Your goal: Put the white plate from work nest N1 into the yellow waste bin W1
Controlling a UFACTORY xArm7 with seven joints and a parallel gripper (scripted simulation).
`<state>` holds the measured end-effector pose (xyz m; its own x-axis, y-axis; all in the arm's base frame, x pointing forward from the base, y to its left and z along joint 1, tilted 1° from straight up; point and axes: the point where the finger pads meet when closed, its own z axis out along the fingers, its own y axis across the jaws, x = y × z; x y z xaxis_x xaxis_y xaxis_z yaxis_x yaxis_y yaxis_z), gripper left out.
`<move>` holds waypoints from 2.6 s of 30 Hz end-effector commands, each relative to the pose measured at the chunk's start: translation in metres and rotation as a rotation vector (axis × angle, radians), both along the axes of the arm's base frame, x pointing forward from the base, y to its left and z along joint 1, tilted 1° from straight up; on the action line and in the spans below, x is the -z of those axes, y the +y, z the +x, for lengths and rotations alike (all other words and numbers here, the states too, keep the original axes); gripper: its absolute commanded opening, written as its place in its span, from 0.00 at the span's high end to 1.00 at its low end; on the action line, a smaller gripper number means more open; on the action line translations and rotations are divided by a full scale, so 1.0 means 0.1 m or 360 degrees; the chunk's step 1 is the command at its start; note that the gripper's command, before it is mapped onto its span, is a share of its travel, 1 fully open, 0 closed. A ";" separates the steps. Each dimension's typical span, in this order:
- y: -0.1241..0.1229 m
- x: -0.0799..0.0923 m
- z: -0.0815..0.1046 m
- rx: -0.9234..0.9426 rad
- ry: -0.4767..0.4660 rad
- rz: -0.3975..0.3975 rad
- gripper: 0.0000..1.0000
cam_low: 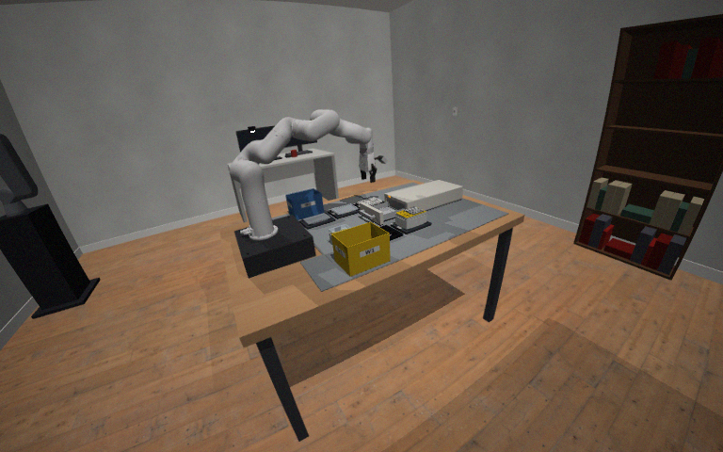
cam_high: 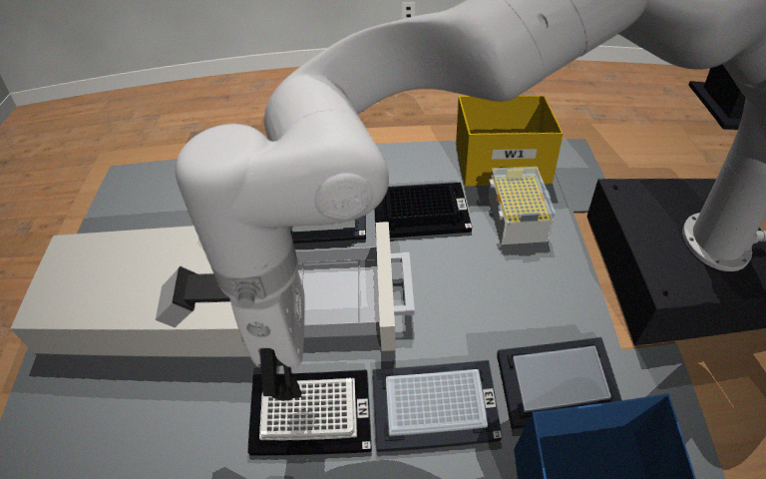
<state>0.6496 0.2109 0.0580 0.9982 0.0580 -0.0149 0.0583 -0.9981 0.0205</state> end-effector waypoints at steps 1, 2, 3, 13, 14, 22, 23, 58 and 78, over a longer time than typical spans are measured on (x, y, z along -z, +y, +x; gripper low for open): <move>0.01 -0.03 0.02 0.0000 -0.0009 0.0003 0.00; 0.01 -0.01 0.02 0.0000 -0.0009 0.0003 0.00; 0.01 0.00 0.02 0.0000 -0.0009 0.0003 0.00; 0.00 0.17 0.01 0.0000 -0.0009 0.0003 0.00; 0.00 0.19 0.01 0.0000 -0.0009 0.0003 0.00; 0.00 0.29 0.01 0.0000 -0.0009 0.0003 0.00; 0.00 0.30 0.01 0.0000 -0.0009 0.0003 0.00; -0.01 0.82 0.01 0.0000 -0.0009 0.0003 0.00; -0.02 1.06 0.00 0.0000 -0.0009 0.0003 0.00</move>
